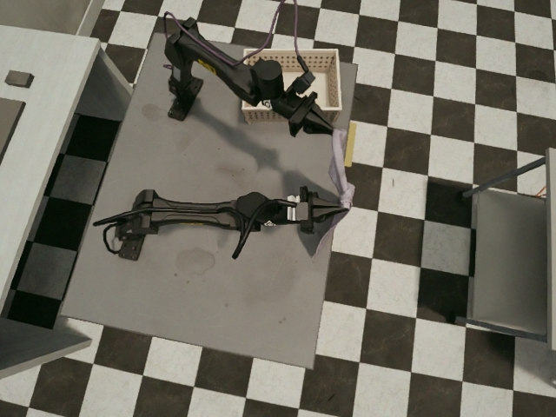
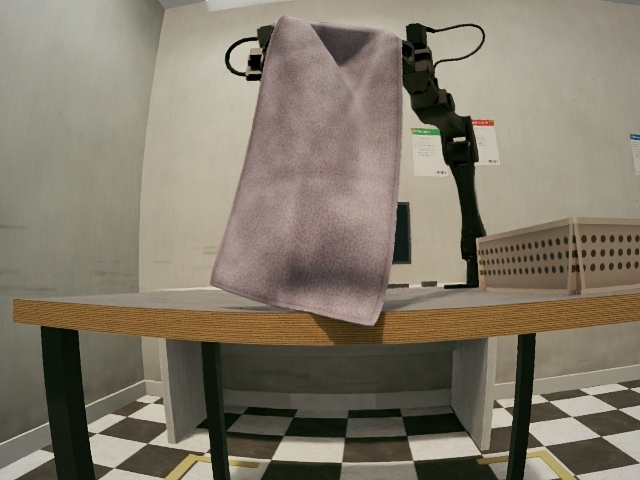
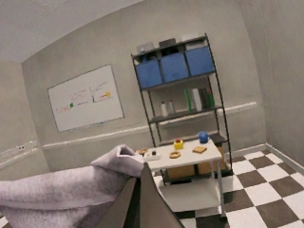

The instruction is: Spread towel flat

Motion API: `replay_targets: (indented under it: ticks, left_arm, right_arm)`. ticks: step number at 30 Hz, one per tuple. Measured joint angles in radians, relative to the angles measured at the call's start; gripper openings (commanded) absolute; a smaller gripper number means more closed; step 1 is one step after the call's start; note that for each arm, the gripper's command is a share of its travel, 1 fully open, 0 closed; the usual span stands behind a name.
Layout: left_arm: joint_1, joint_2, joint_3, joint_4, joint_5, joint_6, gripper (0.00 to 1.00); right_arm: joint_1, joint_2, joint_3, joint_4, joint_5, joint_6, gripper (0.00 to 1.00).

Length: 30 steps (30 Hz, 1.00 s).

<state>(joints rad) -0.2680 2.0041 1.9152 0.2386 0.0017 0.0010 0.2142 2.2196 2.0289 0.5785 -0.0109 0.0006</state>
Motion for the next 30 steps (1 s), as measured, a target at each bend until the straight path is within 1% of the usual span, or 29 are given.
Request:
replay_targets:
  ticks: [4, 7, 12, 16, 21, 23, 30]
  left_arm:
    - [-0.009, -0.011, 0.006, -0.050, 0.000, 0.000, 0.00]
    - [-0.013, -0.025, 0.019, -0.121, 0.000, 0.000, 0.00]
    - [-0.026, -0.058, 0.036, -0.251, 0.000, 0.000, 0.00]
    - [-0.036, -0.079, 0.036, -0.314, 0.000, 0.000, 0.00]
    - [-0.050, -0.098, 0.036, -0.418, -0.001, 0.000, 0.00]
    - [-0.057, -0.105, 0.036, -0.454, -0.001, 0.000, 0.00]
    - [-0.089, -0.133, 0.030, -0.612, -0.002, 0.000, 0.00]
  right_arm:
    - [0.000, -0.043, -0.035, -0.037, 0.000, 0.000, 0.00]
    - [-0.001, -0.087, -0.077, -0.084, 0.001, 0.000, 0.00]
    - [-0.001, -0.167, -0.135, -0.215, 0.001, 0.000, 0.00]
    - [-0.001, -0.208, -0.137, -0.303, 0.002, 0.000, 0.00]
    - [-0.006, -0.266, -0.136, -0.494, 0.003, 0.000, 0.00]
    - [-0.008, -0.272, -0.118, -0.559, 0.003, 0.000, 0.00]
    - [-0.013, -0.327, -0.119, -0.813, 0.005, 0.000, 0.00]
